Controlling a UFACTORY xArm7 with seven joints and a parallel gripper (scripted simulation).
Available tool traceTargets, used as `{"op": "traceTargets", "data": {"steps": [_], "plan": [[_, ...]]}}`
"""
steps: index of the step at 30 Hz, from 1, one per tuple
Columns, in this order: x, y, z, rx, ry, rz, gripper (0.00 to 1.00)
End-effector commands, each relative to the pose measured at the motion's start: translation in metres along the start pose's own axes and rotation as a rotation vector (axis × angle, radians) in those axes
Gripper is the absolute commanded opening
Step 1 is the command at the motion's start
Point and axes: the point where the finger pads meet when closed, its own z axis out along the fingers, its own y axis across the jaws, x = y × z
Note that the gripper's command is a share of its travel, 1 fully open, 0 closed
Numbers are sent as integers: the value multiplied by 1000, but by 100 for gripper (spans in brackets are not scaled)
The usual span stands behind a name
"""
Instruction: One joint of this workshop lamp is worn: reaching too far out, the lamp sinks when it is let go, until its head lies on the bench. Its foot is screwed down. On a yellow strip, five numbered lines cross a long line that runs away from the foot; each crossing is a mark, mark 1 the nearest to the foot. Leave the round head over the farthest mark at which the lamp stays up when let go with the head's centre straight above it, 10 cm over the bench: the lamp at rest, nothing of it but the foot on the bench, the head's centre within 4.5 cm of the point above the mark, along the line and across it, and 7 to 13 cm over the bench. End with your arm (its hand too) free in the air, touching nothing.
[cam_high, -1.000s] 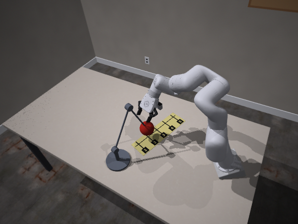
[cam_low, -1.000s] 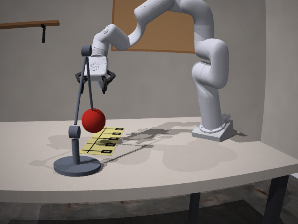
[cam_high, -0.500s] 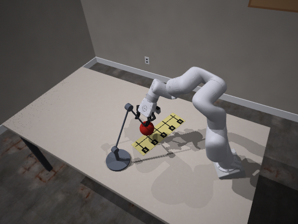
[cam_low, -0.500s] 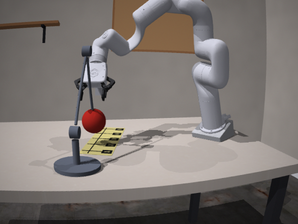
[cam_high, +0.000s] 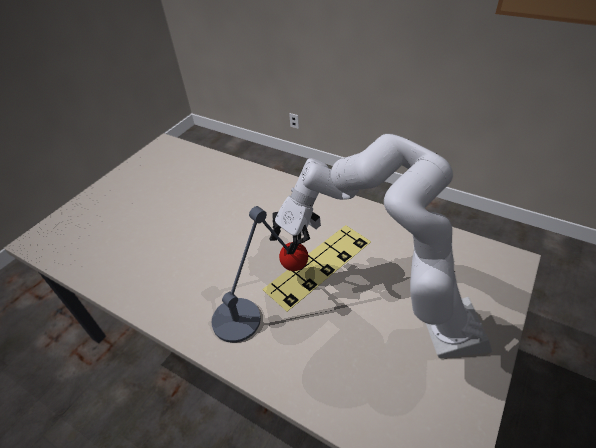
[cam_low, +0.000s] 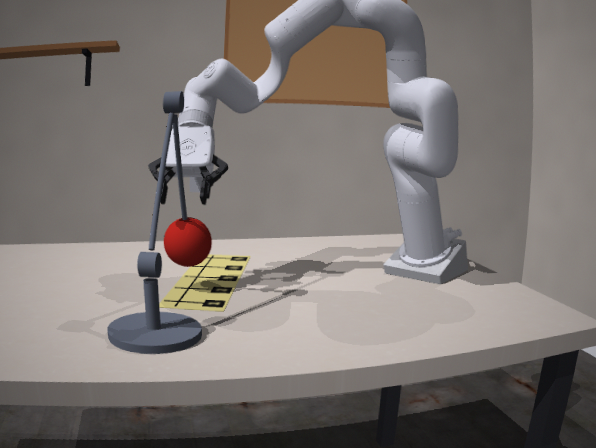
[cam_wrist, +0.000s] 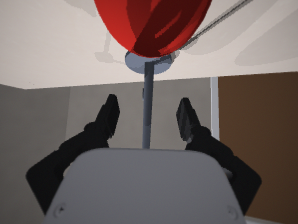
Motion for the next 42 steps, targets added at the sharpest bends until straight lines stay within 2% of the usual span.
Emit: {"op": "traceTargets", "data": {"steps": [1, 32, 42], "plan": [[-1, -1, -1, 4, 0, -2, 0], [-1, -1, -2, 4, 0, -2, 0], [21, -1, -14, 3, 0, -3, 0]]}}
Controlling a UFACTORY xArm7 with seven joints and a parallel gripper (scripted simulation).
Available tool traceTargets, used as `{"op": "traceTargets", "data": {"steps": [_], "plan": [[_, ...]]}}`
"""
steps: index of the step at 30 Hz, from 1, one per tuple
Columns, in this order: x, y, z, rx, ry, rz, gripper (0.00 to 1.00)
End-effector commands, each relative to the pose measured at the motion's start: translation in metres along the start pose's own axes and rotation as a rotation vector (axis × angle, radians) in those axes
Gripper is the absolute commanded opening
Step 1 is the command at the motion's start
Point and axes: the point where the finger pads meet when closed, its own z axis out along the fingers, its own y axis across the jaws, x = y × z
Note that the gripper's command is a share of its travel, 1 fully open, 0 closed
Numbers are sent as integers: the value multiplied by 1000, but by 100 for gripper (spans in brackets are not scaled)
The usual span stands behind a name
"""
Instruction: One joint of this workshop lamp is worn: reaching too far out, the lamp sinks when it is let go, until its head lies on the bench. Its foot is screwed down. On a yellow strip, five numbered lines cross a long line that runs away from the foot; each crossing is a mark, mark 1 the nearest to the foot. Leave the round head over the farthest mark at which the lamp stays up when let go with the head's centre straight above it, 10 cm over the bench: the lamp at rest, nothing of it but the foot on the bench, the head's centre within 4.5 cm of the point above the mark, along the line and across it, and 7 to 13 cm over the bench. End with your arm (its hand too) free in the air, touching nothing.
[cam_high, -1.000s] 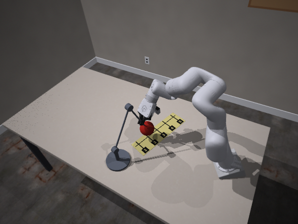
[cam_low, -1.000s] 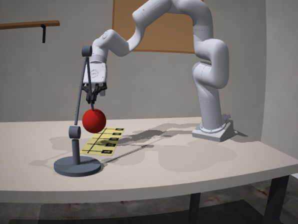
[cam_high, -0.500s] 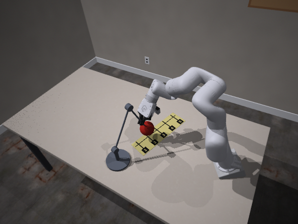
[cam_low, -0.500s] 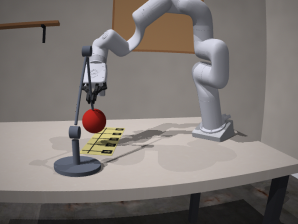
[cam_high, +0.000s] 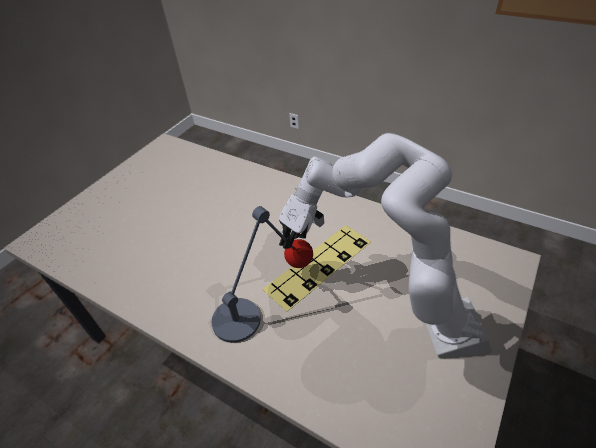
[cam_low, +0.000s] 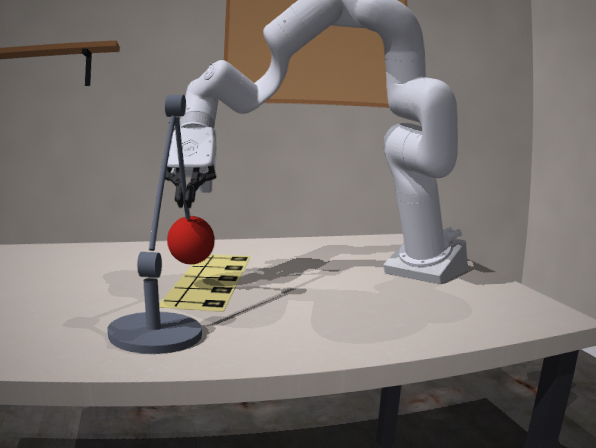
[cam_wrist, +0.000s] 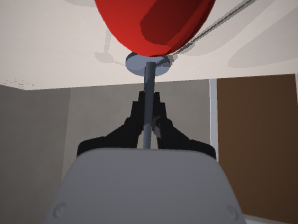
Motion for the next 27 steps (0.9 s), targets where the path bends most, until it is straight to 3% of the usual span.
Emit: {"op": "traceTargets", "data": {"steps": [1, 24, 25, 27], "plan": [[8, -2, -7, 5, 1, -1, 0], [48, -3, -30, 2, 1, -6, 0], [48, -3, -30, 2, 1, -6, 100], [47, -3, -30, 2, 1, -6, 100]]}}
